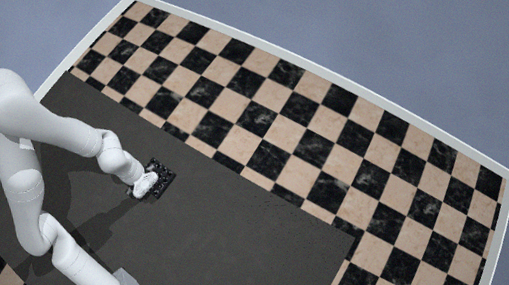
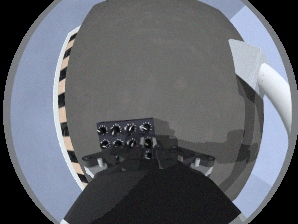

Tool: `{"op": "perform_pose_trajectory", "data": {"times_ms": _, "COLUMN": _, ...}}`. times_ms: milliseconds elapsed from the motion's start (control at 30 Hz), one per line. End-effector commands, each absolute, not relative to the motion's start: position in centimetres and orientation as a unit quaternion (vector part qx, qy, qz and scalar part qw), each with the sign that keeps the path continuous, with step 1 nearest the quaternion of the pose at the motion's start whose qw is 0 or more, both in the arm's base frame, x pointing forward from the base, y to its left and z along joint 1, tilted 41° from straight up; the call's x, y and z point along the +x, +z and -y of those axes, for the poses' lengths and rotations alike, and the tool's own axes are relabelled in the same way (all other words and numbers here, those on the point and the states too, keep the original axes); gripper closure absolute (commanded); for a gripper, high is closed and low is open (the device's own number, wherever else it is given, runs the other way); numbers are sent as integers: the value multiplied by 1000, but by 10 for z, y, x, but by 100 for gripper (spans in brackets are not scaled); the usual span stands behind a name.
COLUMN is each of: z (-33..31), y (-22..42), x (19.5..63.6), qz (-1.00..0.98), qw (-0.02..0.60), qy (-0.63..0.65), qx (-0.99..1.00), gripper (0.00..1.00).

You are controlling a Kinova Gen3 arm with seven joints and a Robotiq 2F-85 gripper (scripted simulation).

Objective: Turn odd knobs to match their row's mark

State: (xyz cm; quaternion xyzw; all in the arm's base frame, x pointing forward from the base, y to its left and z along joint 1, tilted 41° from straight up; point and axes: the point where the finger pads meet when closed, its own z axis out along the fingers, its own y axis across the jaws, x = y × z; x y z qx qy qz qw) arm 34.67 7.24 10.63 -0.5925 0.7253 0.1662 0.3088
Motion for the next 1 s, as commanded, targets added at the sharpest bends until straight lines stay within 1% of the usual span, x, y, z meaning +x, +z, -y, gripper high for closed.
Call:
{"op": "perform_pose_trajectory", "data": {"times_ms": 0, "z": -72, "y": 105, "x": 347, "qz": -713, "qw": 314, "qy": 160, "qx": -607, "gripper": 92}}
{"op": "perform_pose_trajectory", "data": {"times_ms": 967, "z": -72, "y": 105, "x": 347, "qz": -697, "qw": 317, "qy": 152, "qx": -625, "gripper": 92}}
